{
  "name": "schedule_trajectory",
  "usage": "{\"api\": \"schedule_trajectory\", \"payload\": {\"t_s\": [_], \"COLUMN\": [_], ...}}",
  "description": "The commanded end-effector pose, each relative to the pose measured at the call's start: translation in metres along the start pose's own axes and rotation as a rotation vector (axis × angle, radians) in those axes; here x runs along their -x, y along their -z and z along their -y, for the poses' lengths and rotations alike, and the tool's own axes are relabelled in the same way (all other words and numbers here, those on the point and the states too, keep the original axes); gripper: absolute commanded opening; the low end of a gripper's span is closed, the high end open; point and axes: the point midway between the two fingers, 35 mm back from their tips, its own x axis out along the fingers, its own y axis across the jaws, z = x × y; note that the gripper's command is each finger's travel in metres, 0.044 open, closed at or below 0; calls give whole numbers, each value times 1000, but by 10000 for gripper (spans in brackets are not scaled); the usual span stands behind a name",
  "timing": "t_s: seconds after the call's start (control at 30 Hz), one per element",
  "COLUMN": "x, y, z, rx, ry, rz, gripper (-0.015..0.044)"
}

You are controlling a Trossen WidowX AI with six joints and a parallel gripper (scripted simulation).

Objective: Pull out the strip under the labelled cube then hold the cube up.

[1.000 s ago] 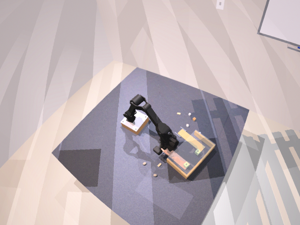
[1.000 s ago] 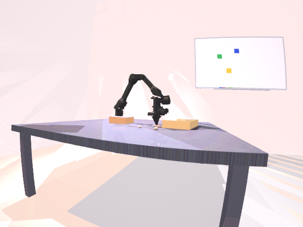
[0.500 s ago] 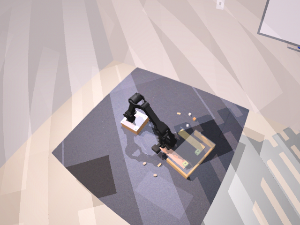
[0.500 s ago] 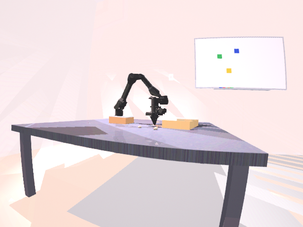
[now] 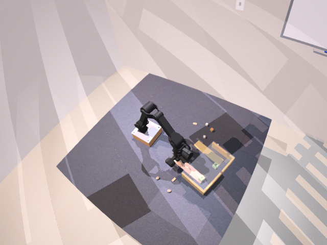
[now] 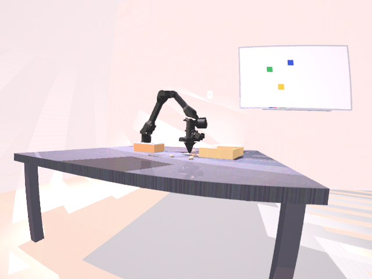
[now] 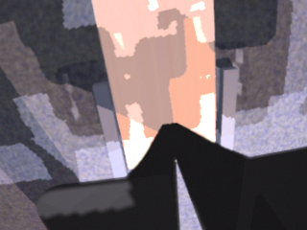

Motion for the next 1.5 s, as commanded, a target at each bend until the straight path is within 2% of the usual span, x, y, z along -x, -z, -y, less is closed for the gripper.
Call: {"api": "schedule_trajectory", "payload": {"t_s": [0.0, 1.47], "x": [-1, -11], "y": [4, 69], "z": [-1, -2], "rx": [1, 1], "ry": [-3, -3], "rz": [2, -3], "gripper": [0, 0]}}
